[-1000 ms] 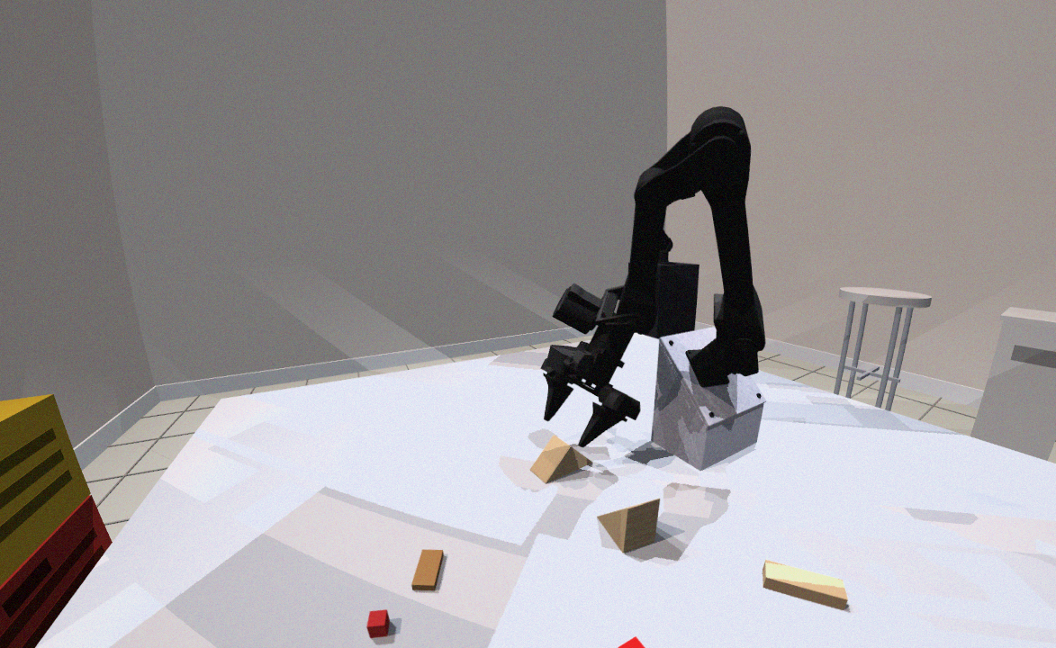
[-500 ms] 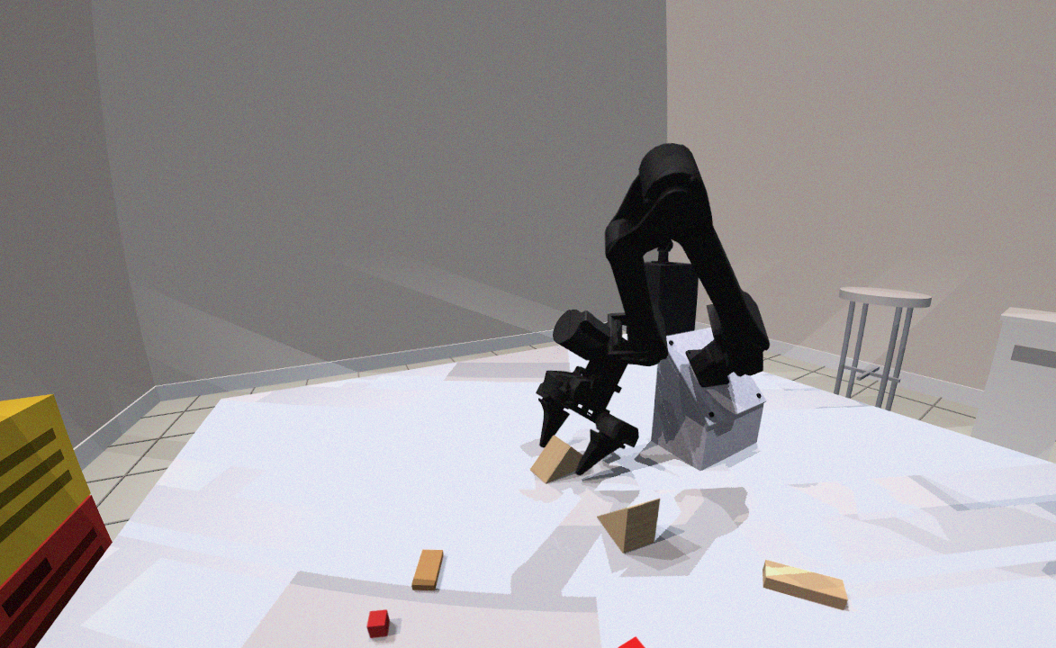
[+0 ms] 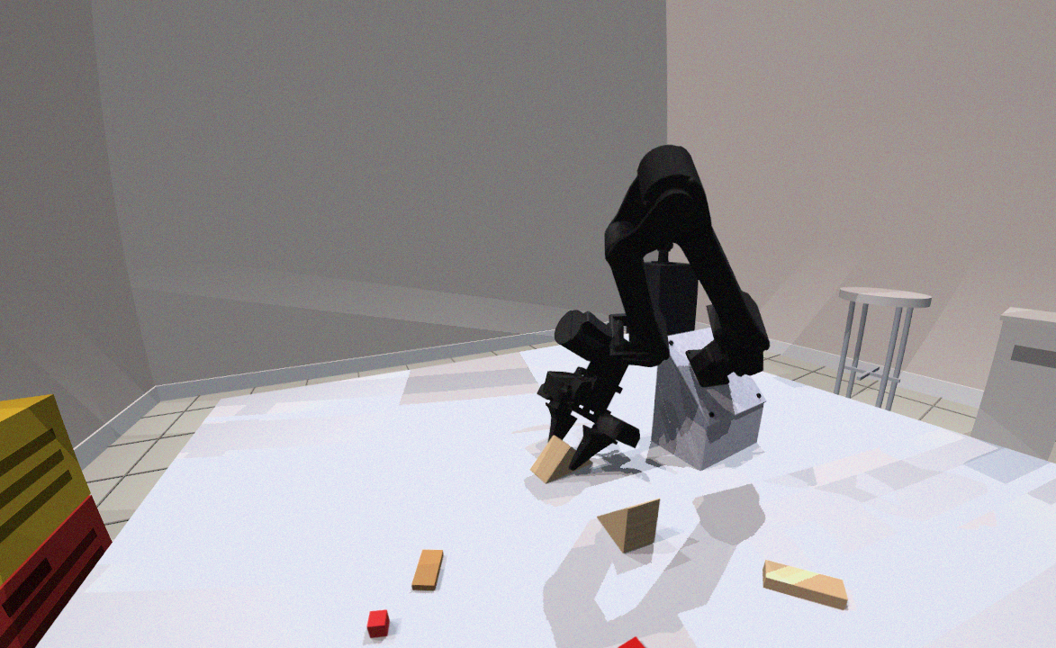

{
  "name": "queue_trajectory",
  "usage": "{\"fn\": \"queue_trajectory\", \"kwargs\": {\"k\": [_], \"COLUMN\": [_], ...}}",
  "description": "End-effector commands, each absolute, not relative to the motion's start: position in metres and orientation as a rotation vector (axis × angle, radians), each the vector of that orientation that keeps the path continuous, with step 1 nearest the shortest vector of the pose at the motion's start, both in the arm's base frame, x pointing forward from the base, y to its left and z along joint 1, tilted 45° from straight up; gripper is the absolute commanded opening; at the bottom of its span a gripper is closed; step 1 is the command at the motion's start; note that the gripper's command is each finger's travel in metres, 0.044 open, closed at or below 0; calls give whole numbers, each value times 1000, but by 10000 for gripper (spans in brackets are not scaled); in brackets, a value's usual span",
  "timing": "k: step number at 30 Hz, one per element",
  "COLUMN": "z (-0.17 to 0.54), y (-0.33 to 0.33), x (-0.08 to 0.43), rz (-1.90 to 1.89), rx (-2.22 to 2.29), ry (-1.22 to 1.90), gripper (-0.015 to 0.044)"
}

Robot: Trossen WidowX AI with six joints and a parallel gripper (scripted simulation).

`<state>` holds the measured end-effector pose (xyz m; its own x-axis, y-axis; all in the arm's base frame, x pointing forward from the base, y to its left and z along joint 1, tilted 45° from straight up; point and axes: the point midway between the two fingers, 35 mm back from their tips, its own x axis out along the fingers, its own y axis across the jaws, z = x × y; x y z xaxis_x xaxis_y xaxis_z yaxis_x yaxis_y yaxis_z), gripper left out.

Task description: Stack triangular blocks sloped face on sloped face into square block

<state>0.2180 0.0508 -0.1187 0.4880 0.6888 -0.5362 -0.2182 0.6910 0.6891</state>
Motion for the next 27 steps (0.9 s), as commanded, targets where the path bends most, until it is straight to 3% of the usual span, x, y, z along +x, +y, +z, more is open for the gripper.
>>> {"fn": "queue_trajectory", "kwargs": {"k": [1,8,14,27], "z": [-119,-119,-118,-96], "y": [51,51,47,12], "x": [218,218,220,230], "rz": [593,593,591,583], "rx": [593,593,590,577], "ry": [901,901,904,916], "gripper": [197,150,0,0]}}
